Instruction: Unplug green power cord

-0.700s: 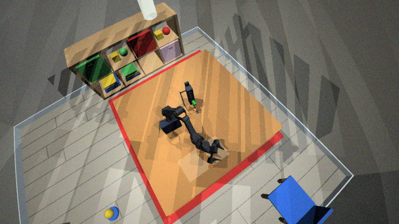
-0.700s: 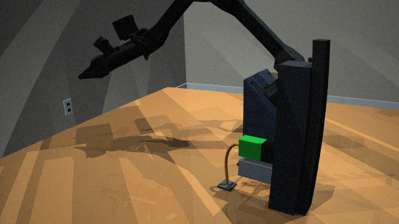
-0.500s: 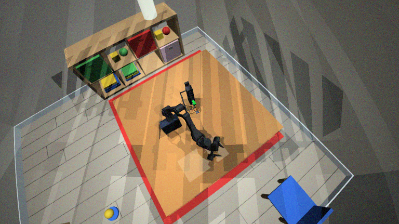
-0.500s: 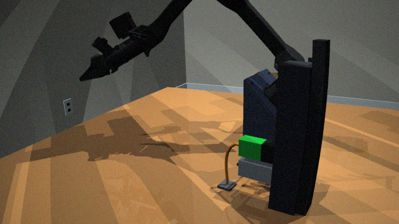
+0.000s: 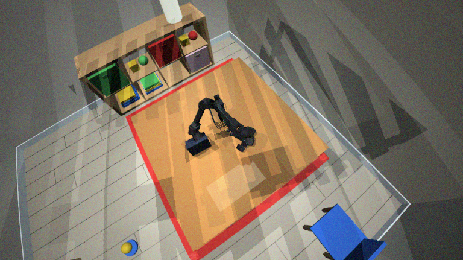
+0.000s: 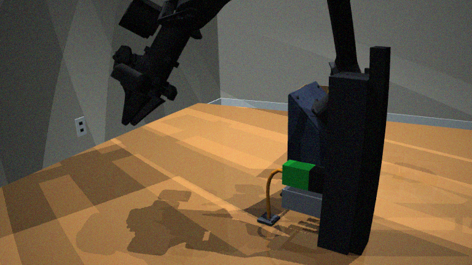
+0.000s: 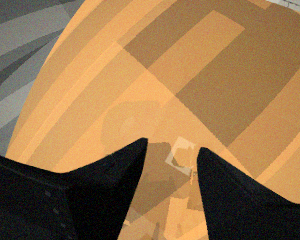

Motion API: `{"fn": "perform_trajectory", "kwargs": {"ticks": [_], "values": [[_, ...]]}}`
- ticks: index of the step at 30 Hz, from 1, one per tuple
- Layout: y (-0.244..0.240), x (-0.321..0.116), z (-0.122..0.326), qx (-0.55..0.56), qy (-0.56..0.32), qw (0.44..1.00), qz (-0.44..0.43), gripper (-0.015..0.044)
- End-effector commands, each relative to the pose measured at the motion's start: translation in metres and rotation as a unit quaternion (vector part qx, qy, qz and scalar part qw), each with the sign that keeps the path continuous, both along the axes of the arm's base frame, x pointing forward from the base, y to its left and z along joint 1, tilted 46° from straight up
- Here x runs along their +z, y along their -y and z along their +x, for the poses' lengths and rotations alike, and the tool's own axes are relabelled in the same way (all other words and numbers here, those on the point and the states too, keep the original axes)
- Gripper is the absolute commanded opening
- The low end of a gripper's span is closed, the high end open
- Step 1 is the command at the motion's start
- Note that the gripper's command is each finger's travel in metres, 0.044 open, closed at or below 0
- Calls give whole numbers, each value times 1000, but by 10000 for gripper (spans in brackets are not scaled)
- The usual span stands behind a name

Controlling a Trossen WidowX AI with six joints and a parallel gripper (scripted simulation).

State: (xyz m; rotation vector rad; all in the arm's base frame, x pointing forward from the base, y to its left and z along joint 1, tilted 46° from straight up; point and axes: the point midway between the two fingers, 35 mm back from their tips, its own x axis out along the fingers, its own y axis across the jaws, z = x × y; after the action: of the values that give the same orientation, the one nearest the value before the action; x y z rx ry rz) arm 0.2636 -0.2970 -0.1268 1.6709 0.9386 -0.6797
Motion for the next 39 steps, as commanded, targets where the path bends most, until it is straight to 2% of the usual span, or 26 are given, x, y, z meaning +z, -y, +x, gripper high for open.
{"fn": "perform_trajectory", "kwargs": {"ticks": [1, 9, 13, 39], "values": [[-61, 40, 12, 0, -46, 994, 95, 160], [-174, 120, 5, -1, -168, 958, 234, 160], [-211, 146, -7, -4, -218, 938, 270, 160], [-228, 164, -1, -4, -220, 937, 272, 160]]}}
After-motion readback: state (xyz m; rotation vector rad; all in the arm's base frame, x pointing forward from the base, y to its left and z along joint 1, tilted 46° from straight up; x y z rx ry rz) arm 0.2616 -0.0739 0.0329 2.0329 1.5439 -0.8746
